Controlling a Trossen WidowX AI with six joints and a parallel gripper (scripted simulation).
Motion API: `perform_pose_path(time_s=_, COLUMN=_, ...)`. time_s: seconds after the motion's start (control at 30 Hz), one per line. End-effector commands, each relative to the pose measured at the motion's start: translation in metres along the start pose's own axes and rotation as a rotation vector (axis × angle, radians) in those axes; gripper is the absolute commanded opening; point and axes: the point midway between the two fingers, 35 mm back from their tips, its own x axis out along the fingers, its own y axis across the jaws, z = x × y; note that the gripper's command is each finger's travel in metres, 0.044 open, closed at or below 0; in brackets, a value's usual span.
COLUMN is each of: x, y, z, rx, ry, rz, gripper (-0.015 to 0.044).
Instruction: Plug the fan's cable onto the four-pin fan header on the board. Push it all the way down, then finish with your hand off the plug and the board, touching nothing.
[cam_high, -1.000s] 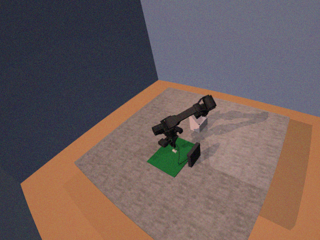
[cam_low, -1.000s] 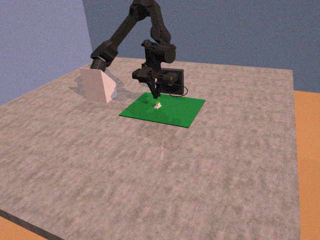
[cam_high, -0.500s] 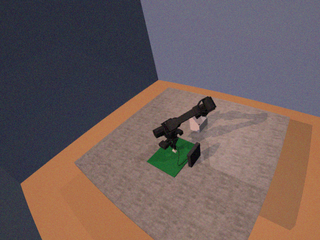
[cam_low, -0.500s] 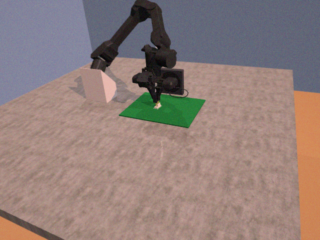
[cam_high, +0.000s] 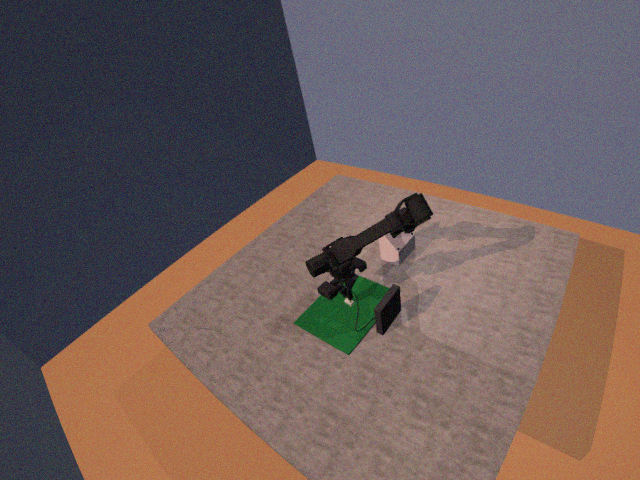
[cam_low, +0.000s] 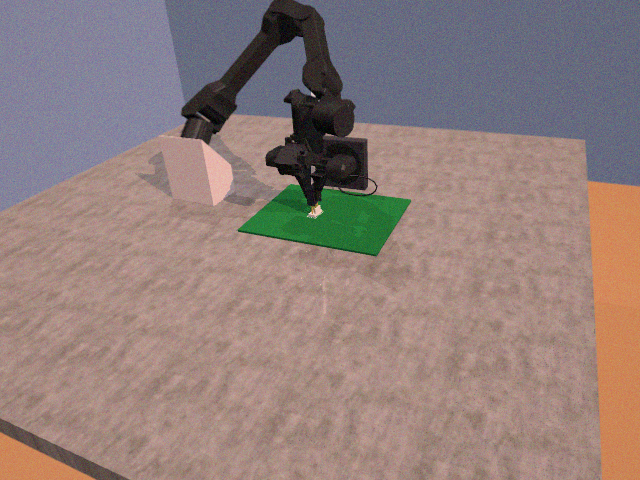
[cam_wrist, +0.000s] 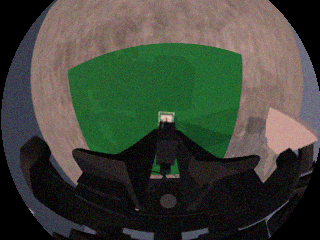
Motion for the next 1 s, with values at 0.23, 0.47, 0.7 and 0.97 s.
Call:
perform_pose_path(time_s=0.23, x=0.0008, y=0.0011, z=-0.0012, rx=0.003, ry=0.004, rz=0.004, gripper=0.0)
perform_pose_path(time_s=0.47, x=0.0025, y=0.0006, z=-0.0008, rx=0.003, ry=0.004, rz=0.004, gripper=0.0)
perform_pose_path(time_s=0.7, x=0.004, y=0.0001, z=-0.0003, rx=0.004, ry=0.004, rz=0.004, gripper=0.0)
perform_pose_path(time_s=0.97, x=0.0057, y=-0.0002, z=-0.0001, rx=0.005, ry=0.004, rz=0.004, gripper=0.0)
